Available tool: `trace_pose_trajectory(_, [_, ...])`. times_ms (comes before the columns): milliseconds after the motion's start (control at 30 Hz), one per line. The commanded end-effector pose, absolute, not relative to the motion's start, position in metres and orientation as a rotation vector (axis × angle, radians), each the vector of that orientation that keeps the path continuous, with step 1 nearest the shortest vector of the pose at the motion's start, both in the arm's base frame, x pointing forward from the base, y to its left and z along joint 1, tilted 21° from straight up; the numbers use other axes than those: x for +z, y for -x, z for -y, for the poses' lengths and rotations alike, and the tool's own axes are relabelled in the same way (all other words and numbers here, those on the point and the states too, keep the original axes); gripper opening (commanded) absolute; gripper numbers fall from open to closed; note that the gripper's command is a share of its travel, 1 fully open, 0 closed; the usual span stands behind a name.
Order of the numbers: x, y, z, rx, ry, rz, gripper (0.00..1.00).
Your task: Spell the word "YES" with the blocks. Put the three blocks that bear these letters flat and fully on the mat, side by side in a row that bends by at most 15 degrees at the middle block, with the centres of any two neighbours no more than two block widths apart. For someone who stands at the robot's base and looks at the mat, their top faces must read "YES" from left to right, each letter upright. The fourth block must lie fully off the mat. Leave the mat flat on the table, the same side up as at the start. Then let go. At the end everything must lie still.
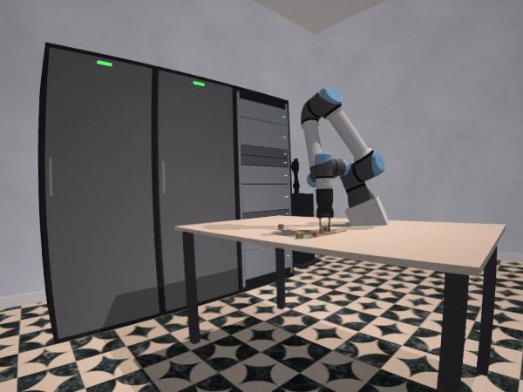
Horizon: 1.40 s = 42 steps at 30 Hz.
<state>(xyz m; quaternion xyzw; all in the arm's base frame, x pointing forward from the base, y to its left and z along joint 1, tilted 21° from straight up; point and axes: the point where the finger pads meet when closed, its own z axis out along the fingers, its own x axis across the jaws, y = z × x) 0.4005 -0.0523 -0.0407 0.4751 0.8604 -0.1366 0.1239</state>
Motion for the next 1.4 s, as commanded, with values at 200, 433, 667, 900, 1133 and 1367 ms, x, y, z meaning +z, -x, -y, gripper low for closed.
trace_pose_trajectory(200, [-0.0415, -0.3995, 0.0520, -0.398, -1.386, -2.511, 0.49])
trace_pose_trajectory(433, [-0.0415, -0.3995, 0.0520, -0.398, -1.386, -2.511, 0.49])
trace_pose_trajectory(667, [-0.0415, -0.3995, 0.0520, -0.398, -1.386, -2.511, 0.49])
trace_pose_trajectory(900, [-0.0415, -0.3995, 0.0520, -0.398, -1.386, -2.511, 0.49])
trace_pose_trajectory(1133, [-0.0407, -0.3996, 0.0518, -0.398, -1.385, -2.510, 0.49])
trace_pose_trajectory(1367, [-0.0342, -0.4002, 0.0491, -0.396, -1.383, -2.509, 0.49])
